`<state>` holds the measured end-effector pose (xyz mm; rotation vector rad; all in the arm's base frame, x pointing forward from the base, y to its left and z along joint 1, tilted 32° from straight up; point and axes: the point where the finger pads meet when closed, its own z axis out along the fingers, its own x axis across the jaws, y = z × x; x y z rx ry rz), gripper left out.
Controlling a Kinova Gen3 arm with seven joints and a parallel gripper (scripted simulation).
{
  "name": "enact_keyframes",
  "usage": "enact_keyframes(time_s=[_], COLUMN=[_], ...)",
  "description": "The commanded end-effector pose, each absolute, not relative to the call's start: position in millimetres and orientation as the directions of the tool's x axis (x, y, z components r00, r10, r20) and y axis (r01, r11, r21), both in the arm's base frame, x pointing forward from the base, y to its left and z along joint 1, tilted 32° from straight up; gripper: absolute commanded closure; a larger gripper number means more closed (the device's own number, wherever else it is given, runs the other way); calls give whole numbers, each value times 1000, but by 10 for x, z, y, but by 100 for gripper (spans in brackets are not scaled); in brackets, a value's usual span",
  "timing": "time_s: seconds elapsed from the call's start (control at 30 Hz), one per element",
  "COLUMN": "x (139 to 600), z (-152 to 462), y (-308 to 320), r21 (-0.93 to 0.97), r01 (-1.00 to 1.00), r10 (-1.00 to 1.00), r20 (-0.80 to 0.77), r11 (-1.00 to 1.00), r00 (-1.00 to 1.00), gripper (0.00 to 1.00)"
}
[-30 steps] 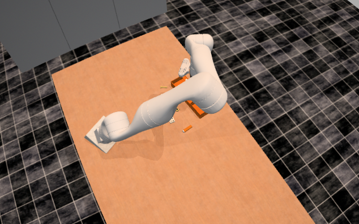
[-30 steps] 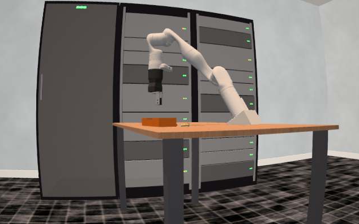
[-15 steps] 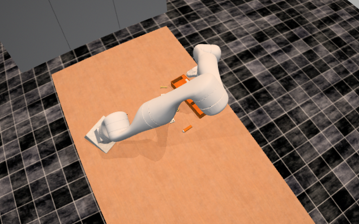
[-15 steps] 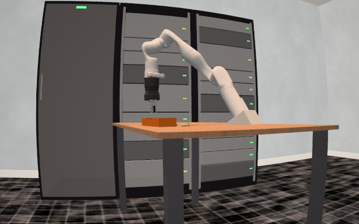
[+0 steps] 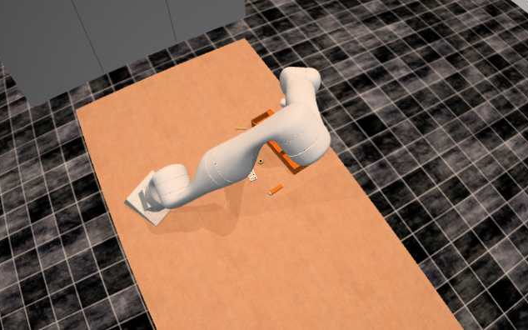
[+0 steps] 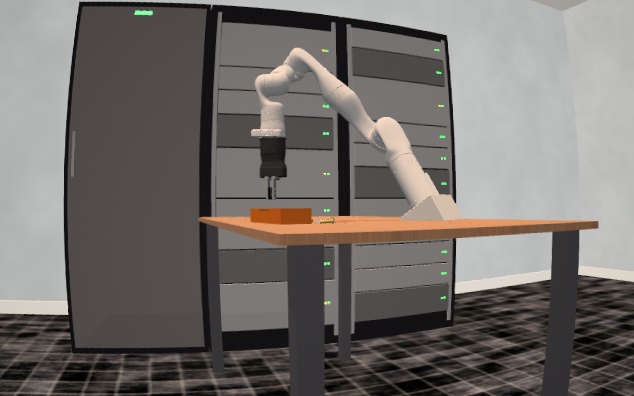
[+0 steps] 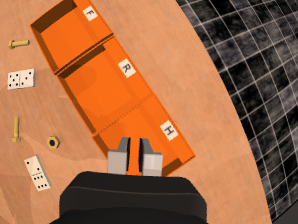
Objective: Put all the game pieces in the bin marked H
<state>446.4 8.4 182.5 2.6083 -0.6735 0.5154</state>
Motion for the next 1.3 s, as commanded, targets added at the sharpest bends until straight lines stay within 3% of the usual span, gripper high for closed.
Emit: enact_keyframes(time_s=[0.0,0.33,0.37,0.67,1.27], x=[4476,4476,4476,4475,4539], z=[1852,1853,1852,1852,1649], y=[132,132,132,132,20], r21=[206,36,-29,-214,-224], r01=[-641,-841,-891,-964,-964], r10=[-487,-705,-761,-871,-873], r20=[494,527,533,490,488], r11=[-739,-540,-454,-161,-147], r00=[720,475,370,37,20], gripper=[69,69,69,69,69])
